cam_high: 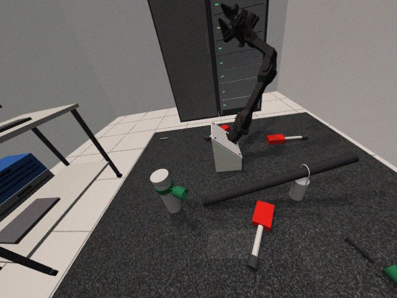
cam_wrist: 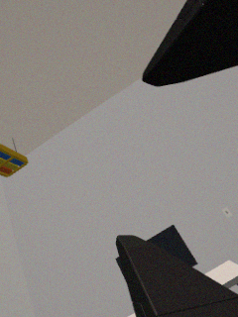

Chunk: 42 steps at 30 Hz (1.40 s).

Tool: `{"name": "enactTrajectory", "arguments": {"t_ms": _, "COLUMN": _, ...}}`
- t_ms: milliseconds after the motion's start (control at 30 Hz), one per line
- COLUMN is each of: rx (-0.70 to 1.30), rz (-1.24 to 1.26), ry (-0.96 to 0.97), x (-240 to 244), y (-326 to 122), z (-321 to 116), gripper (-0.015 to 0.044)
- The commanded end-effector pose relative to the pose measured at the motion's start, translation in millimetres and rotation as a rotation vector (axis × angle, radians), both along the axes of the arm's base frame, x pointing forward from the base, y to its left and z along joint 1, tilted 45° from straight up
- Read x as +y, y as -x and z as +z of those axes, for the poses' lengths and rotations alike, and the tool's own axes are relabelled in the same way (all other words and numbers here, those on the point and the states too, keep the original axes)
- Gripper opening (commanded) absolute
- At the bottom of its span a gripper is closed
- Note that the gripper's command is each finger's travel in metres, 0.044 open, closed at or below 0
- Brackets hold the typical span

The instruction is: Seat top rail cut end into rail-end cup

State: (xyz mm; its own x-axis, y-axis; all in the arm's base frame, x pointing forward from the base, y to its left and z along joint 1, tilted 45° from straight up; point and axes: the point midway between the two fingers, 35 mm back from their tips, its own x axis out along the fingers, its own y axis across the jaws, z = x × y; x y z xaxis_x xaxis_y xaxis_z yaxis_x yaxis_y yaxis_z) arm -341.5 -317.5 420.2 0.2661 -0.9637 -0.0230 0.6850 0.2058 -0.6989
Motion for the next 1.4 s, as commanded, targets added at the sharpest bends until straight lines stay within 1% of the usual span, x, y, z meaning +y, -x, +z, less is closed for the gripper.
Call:
{"name": "enactTrajectory", "arguments": {"t_ms": 0, "rx": -0.001, "rz": 0.001, "ry": -0.001, "x": -2, "y": -1, "z": -1, "gripper": 0.0426}}
{"name": "enactTrajectory", "arguments": {"t_ms": 33, "rx": -0.003, "rz": 0.002, "ry": -0.005, "x": -8, "y": -4, "z": -2, "gripper": 0.0440}}
{"name": "enactTrajectory", "arguments": {"t_ms": 100, "rx": -0.021, "rz": 0.016, "ry": -0.024, "x": -30, "y": -17, "z": -10, "gripper": 0.0440}}
{"name": "enactTrajectory", "arguments": {"t_ms": 267, "rx": -0.184, "rz": 0.141, "ry": -0.138, "x": -86, "y": -78, "z": -47, "gripper": 0.0440}}
{"name": "enactTrajectory", "arguments": {"t_ms": 500, "rx": -0.335, "rz": 0.302, "ry": -0.333, "x": -137, "y": -183, "z": -97, "gripper": 0.0440}}
{"name": "enactTrajectory", "arguments": {"t_ms": 700, "rx": -0.428, "rz": 0.431, "ry": -0.542, "x": -152, "y": -283, "z": -141, "gripper": 0.0440}}
{"name": "enactTrajectory", "arguments": {"t_ms": 867, "rx": -0.488, "rz": 0.525, "ry": -0.757, "x": -143, "y": -367, "z": -181, "gripper": 0.0440}}
{"name": "enactTrajectory", "arguments": {"t_ms": 1033, "rx": -0.506, "rz": 0.602, "ry": -0.989, "x": -114, "y": -446, "z": -219, "gripper": 0.0440}}
{"name": "enactTrajectory", "arguments": {"t_ms": 1200, "rx": -0.478, "rz": 0.655, "ry": -1.229, "x": -67, "y": -515, "z": -254, "gripper": 0.0440}}
{"name": "enactTrajectory", "arguments": {"t_ms": 1367, "rx": -0.400, "rz": 0.682, "ry": -1.471, "x": -5, "y": -569, "z": -287, "gripper": 0.0440}}
